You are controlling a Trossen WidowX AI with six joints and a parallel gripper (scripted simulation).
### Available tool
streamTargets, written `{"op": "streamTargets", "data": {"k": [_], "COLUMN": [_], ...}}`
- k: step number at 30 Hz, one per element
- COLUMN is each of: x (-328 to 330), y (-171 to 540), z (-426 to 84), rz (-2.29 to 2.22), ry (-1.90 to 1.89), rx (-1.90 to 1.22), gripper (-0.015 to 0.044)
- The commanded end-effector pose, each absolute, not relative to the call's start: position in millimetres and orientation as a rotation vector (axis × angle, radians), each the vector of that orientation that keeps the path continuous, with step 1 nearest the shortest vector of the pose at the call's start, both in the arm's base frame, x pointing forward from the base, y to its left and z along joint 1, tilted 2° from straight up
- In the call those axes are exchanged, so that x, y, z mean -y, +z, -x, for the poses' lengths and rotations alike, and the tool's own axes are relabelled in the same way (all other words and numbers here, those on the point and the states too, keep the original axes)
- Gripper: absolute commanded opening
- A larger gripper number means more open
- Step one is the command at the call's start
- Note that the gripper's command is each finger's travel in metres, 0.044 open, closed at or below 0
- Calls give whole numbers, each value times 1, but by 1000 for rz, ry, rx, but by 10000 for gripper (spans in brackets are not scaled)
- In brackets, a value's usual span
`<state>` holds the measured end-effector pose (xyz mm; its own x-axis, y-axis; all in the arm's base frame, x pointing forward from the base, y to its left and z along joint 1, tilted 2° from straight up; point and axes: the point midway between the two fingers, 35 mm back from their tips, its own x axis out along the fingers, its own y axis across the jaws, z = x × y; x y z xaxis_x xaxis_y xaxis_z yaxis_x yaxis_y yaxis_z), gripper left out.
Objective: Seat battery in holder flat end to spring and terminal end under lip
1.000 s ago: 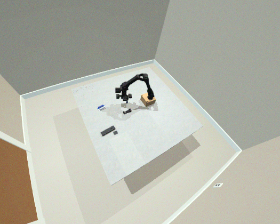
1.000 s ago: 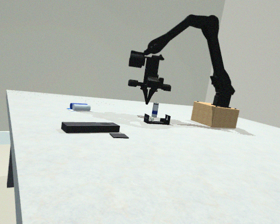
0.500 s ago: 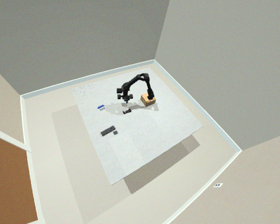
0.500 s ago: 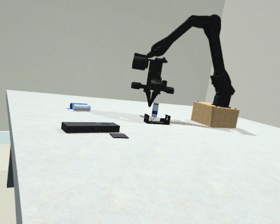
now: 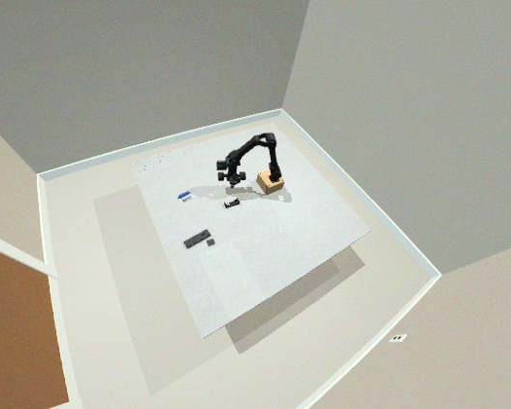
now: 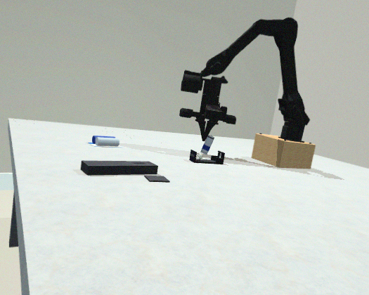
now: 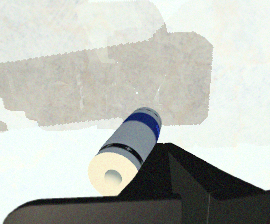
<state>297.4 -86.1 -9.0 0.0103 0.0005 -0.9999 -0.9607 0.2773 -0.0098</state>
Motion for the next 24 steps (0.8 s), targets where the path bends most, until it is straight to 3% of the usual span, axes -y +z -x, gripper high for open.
{"op": "streamTargets", "data": {"k": [1,17,24], "x": [84,79,78], "y": [-10,-10,61], "z": [-290,-272,-270], "rz": [1001,999,1000], "ry": [1001,999,1002], "rx": [-1319,-1325,-1320], "gripper": [0,0,0]}}
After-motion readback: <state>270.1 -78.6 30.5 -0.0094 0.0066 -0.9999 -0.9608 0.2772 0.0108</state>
